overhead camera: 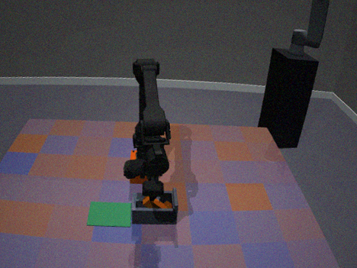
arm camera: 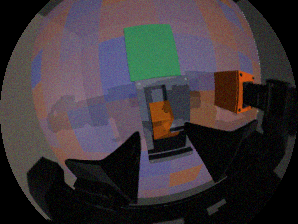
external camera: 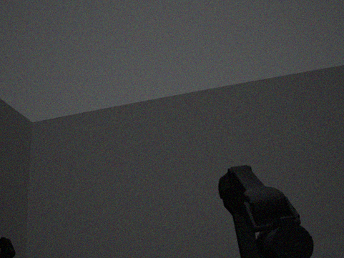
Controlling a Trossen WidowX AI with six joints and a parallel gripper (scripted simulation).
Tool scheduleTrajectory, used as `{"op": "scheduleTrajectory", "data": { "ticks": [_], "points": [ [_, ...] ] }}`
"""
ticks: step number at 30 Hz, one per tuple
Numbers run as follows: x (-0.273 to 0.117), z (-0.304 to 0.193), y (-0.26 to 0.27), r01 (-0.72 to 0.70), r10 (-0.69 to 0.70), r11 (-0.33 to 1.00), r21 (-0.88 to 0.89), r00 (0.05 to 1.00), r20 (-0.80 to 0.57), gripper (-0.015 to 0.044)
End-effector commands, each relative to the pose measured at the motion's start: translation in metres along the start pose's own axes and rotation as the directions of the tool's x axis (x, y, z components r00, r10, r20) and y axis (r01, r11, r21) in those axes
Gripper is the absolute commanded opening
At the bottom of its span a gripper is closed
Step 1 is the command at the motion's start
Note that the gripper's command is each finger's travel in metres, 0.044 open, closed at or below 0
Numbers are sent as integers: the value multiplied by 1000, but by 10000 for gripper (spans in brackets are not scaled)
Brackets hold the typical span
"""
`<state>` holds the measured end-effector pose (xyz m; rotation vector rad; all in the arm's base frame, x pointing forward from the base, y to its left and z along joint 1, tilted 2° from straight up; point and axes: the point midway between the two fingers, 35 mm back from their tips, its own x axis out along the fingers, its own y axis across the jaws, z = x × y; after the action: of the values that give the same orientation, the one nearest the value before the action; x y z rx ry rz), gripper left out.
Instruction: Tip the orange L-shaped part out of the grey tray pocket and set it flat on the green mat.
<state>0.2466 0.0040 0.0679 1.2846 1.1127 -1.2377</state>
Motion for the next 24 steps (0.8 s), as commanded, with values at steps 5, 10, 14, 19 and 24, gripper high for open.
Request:
{"op": "scheduleTrajectory", "data": {
  "ticks": [5, 10, 14, 19, 24],
  "points": [
    [15, 0, -1, 7, -7, 1000, 4, 1000, -3, 280],
    [23, 0, -1, 7, -7, 1000, 4, 1000, -3, 280],
    [30, 0, -2, 7, -7, 1000, 4, 1000, -3, 280],
    [38, 0, -2, 7, -7, 1000, 4, 1000, -3, 280],
    [45, 0, -3, 7, -7, 1000, 4, 1000, -3, 280]
  ]
}}
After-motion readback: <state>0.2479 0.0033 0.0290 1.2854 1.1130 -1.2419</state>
